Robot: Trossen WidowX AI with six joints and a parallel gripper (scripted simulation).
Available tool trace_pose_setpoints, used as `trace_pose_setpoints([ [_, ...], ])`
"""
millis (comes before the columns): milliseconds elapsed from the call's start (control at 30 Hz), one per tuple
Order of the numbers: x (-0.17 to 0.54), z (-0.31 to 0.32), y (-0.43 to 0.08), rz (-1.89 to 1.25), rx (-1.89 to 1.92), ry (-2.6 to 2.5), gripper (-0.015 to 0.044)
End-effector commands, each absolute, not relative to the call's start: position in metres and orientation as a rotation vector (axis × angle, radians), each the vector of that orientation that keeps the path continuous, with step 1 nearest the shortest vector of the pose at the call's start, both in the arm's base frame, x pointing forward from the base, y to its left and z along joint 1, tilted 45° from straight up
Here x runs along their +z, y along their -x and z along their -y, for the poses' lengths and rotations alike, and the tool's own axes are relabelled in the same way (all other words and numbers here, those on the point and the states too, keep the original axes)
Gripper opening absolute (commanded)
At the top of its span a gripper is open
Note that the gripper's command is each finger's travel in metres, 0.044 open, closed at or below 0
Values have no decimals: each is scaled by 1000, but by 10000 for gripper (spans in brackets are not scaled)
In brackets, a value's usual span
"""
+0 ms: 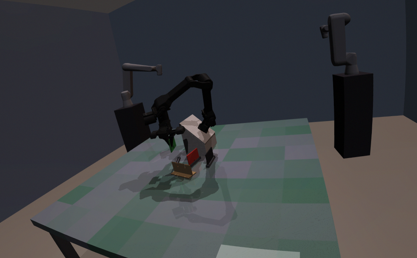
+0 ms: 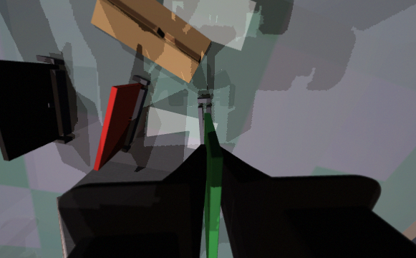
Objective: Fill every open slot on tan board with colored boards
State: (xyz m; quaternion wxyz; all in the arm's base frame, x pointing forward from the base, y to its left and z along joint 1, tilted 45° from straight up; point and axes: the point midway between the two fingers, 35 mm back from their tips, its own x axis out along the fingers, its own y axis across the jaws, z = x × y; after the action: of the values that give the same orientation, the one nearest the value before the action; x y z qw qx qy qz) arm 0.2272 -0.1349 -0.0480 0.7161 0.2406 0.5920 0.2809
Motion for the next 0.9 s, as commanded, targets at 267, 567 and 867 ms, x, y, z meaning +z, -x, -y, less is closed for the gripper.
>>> trace_pose_setpoints([
  [267, -38, 138, -256, -1351, 525, -635, 0],
  [567, -30, 136, -277, -1385, 454, -722, 0],
  [867, -22, 131, -298, -1416, 383, -811, 0],
])
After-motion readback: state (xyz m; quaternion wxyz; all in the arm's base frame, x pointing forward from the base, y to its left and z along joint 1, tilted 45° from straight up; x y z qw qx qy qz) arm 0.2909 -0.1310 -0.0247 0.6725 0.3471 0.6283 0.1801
